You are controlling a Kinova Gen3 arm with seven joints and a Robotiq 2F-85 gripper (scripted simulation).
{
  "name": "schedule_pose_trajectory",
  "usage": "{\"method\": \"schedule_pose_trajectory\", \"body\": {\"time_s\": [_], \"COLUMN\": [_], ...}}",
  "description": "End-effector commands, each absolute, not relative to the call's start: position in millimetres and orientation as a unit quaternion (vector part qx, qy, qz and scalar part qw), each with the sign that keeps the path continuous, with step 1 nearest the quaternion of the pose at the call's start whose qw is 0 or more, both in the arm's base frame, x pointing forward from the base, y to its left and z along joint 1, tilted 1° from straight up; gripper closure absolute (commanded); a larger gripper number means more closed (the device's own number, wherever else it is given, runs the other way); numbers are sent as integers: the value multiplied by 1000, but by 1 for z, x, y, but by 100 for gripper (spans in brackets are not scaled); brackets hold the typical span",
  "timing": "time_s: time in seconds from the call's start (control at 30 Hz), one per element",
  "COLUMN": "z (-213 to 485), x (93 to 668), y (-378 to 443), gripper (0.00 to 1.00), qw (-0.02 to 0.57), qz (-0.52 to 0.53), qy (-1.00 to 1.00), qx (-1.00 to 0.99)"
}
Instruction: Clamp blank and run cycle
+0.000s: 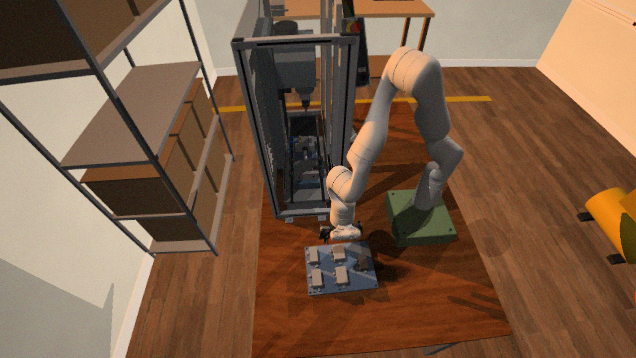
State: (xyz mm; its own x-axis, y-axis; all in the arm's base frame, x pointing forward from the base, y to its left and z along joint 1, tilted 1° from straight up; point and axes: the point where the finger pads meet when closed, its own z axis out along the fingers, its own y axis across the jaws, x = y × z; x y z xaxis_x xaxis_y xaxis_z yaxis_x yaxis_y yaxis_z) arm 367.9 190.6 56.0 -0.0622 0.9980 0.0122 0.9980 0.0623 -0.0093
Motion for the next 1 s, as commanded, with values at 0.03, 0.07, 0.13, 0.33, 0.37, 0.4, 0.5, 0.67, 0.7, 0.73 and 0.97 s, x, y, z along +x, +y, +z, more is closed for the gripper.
{"method": "schedule_pose_trajectory", "body": {"time_s": [0.03, 0.07, 0.13, 0.33, 0.37, 0.4, 0.5, 0.67, 0.7, 0.73, 0.97], "z": [51, 45, 33, 27, 27, 27, 27, 9, 3, -3, -3], "x": [368, 368, 368, 368, 368, 368, 368, 368, 368, 368, 368], "y": [191, 191, 191, 191, 191, 191, 191, 191, 192, 192, 192], "gripper": [0, 0, 0, 0, 0, 0, 0, 0, 0, 0, 0], "qw": [7, 7, 7, 7, 7, 7, 7, 7, 7, 7, 7], "qz": [-2, -2, -2, -2, -2, -2, -2, -2, -2, -2, -2], "qy": [-729, -729, -729, -729, -729, -729, -729, -729, -729, -729, -729], "qx": [-685, -685, -685, -685, -685, -685, -685, -685, -685, -685, -685]}}
